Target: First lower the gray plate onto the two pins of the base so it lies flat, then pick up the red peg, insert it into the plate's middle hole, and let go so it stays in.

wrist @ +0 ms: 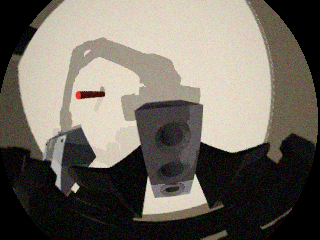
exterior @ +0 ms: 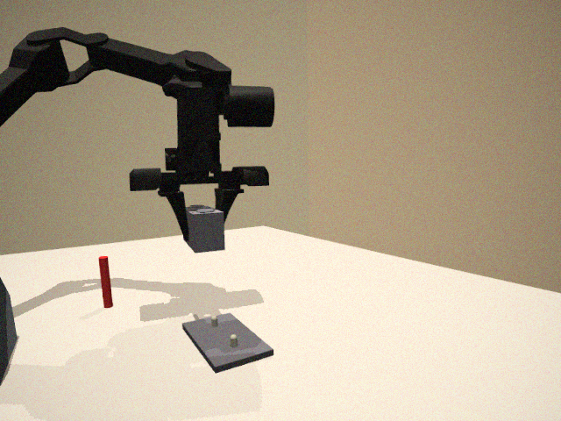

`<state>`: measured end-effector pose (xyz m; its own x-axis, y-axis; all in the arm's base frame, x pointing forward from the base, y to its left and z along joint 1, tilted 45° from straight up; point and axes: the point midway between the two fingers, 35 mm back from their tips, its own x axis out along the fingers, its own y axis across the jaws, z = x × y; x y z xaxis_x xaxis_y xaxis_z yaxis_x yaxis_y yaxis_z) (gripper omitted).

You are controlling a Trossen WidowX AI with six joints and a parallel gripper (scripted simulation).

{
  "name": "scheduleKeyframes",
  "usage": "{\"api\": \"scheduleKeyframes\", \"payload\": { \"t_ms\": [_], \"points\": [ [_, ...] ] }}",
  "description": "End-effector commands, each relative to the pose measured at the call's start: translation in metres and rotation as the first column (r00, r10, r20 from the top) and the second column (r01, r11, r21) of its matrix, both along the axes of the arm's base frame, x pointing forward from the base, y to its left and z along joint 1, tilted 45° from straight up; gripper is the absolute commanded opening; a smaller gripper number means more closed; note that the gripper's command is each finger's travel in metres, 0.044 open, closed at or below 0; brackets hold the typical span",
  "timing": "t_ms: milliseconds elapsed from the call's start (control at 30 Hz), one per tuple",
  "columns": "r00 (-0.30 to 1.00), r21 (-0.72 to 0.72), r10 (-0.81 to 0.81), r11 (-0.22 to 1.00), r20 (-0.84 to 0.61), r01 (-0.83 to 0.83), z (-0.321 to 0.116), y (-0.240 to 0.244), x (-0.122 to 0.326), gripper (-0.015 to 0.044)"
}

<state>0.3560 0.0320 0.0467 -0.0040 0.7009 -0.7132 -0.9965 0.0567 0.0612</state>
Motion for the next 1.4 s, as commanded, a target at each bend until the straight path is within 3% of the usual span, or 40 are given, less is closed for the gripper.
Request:
{"api": "scheduleKeyframes", "payload": {
  "t_ms": [0, 900, 1367],
  "points": [
    [1.0, -0.002, 0.012, 1.0, 0.004, -0.012, -0.018, -0.007, 0.0, 0.0],
    [0.992, -0.006, 0.093, 0.996, 0.086, -0.092, -0.099, -0.032, -0.007, 0.0],
    [0.992, -0.006, 0.094, 0.996, 0.088, -0.094, -0.101, -0.033, -0.007, 0.0]
  ]
}}
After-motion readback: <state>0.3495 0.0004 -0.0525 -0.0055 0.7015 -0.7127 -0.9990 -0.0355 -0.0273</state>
